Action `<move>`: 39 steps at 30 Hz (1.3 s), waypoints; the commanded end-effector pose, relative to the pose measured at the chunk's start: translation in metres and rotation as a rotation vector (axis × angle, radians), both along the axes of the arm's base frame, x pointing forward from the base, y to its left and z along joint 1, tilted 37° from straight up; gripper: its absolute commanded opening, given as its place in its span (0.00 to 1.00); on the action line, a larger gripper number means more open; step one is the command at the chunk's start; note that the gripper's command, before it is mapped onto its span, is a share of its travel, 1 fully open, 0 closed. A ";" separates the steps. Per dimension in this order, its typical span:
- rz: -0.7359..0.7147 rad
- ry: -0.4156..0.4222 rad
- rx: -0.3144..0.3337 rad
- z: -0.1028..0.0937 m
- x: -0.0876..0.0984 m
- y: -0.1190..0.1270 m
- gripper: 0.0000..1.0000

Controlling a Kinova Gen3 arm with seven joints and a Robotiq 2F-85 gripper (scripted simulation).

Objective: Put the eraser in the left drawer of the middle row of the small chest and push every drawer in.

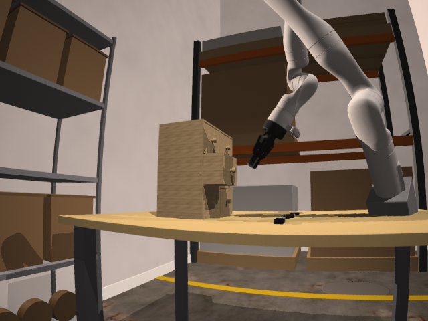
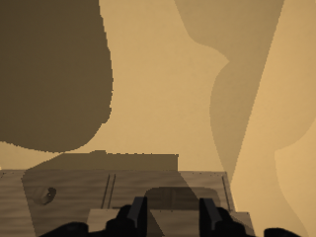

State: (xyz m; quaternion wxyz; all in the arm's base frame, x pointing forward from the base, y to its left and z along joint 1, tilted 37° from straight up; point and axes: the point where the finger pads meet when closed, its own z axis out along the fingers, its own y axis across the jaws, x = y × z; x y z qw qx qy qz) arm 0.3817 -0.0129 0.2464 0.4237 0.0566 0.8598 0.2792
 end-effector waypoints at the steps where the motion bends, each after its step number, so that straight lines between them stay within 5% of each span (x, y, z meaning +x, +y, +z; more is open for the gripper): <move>1: -0.011 -0.009 -0.005 0.004 0.000 -0.005 0.33; 16: -0.011 -0.009 -0.005 0.028 -0.035 -0.026 0.33; 39: -0.011 -0.009 -0.005 0.043 -0.056 -0.038 0.33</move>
